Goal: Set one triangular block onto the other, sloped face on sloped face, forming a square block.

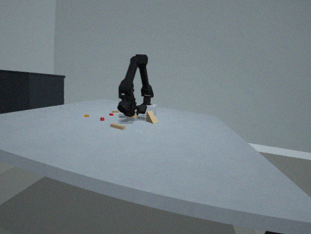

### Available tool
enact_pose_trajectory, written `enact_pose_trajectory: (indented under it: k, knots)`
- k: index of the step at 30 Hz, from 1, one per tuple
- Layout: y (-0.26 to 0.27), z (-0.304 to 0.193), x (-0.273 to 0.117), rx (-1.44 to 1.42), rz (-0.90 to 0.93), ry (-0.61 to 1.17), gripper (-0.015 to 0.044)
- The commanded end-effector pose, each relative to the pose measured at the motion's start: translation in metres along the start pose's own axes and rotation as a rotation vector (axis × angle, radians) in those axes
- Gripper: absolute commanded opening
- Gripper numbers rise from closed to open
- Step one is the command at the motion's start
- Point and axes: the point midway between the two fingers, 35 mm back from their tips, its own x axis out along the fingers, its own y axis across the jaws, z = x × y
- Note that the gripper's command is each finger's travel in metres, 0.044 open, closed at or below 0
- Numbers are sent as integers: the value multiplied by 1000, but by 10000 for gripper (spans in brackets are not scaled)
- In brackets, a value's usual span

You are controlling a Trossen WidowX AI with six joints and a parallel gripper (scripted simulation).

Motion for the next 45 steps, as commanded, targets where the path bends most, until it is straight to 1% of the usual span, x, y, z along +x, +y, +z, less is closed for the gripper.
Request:
enact_pose_trajectory:
  k: [1, 3, 7, 10, 28, 36, 45]
  knots:
    - [0, 0, 0, 0, -1, -1, 197]
    - [0, 0, 0, 0, -1, -1, 183]
    - [0, 0, -1, 0, -1, -1, 78]
    - [0, -6, -9, -2, -2, -2, 0]
    - [0, -68, -69, -16, -9, -10, 0]
    - [1, -69, -68, 9, -4, -12, 0]
    - [1, -74, -67, 296, 24, -114, 0]
